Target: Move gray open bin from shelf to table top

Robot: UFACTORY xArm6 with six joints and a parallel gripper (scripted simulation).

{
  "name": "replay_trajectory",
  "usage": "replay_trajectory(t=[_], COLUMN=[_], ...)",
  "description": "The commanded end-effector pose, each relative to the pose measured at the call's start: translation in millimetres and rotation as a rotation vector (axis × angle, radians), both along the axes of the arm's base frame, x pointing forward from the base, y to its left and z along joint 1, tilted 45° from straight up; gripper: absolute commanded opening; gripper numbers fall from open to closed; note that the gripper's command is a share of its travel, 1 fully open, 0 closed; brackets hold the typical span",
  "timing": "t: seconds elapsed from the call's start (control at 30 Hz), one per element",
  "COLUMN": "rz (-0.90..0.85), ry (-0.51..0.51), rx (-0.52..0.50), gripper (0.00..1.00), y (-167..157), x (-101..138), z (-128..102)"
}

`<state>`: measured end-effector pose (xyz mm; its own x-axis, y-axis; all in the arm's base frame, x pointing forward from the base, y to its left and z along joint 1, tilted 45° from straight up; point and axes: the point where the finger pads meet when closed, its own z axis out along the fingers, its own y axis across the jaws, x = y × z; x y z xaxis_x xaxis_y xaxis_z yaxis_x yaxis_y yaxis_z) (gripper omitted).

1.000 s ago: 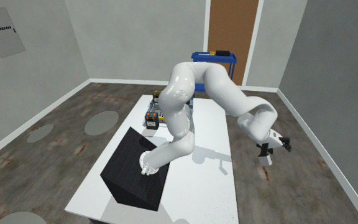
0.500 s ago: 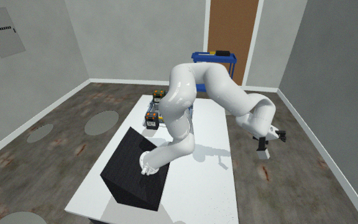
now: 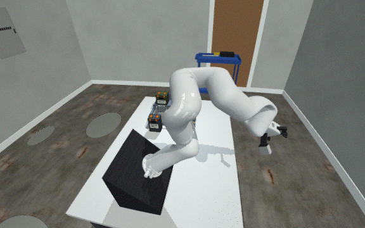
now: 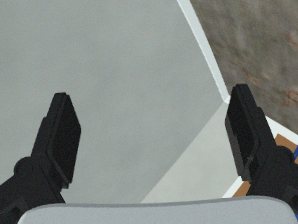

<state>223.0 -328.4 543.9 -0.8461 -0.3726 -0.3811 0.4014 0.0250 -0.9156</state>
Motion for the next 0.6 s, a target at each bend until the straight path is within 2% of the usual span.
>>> replay_trajectory(t=[0.0,0.1,0.27,0.57], rz=[-0.018,-0.018,0.175,0.175], ry=[-0.001,-0.001,0.000,0.000], rx=[0.001,0.001,0.001,0.001], gripper=[1.00,1.00,1.00,1.00], y=[1.1,1.1,36.8,36.8], x=[1.7,1.7,42.8,42.8], z=[2.8,2.8,2.8,2.8])
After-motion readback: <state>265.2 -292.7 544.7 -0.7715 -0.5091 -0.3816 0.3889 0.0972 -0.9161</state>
